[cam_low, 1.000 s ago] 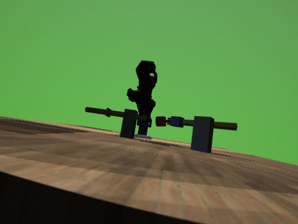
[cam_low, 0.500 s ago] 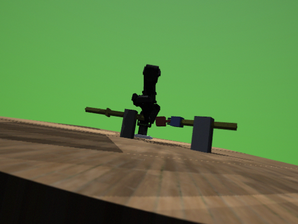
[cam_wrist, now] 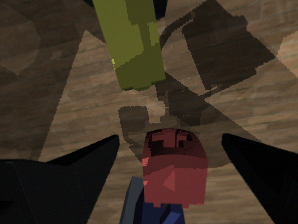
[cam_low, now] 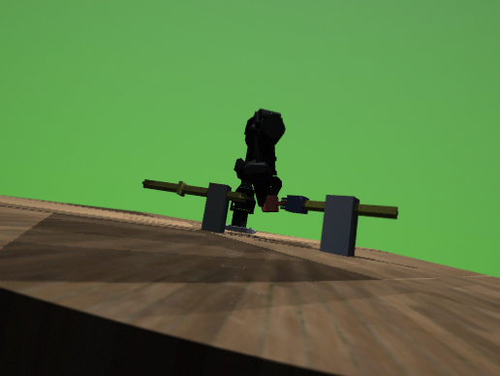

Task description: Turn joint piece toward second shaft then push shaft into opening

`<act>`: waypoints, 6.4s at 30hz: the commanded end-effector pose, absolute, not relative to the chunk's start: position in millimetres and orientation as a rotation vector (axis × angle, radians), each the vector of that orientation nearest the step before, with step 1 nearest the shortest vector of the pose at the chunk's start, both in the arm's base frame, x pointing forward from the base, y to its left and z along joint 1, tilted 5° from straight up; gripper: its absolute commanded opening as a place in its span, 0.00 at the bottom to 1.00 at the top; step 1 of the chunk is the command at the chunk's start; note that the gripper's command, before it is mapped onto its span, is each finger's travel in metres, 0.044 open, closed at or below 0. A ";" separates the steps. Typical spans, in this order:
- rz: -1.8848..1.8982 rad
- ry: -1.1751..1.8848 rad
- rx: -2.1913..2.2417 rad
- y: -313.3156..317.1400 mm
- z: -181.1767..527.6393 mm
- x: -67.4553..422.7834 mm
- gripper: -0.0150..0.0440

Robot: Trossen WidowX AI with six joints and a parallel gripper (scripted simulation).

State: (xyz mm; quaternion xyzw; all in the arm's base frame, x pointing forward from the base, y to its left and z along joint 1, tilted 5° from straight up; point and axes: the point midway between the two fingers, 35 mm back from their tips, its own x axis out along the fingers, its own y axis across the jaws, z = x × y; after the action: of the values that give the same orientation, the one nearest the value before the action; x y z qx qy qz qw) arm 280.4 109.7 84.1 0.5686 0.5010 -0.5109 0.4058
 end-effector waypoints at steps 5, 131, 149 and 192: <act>-1.297 1.270 1.437 113.7 71.4 279.9 1.00; -1.296 1.267 1.431 115.2 57.0 279.2 0.50; -1.279 1.260 1.303 114.2 61.0 283.6 0.25; -1.260 1.248 1.187 113.2 64.4 287.3 0.81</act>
State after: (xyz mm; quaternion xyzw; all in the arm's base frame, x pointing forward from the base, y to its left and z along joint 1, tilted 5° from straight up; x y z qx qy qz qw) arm 287.3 113.1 64.3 0.4866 0.5121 -0.5174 0.4830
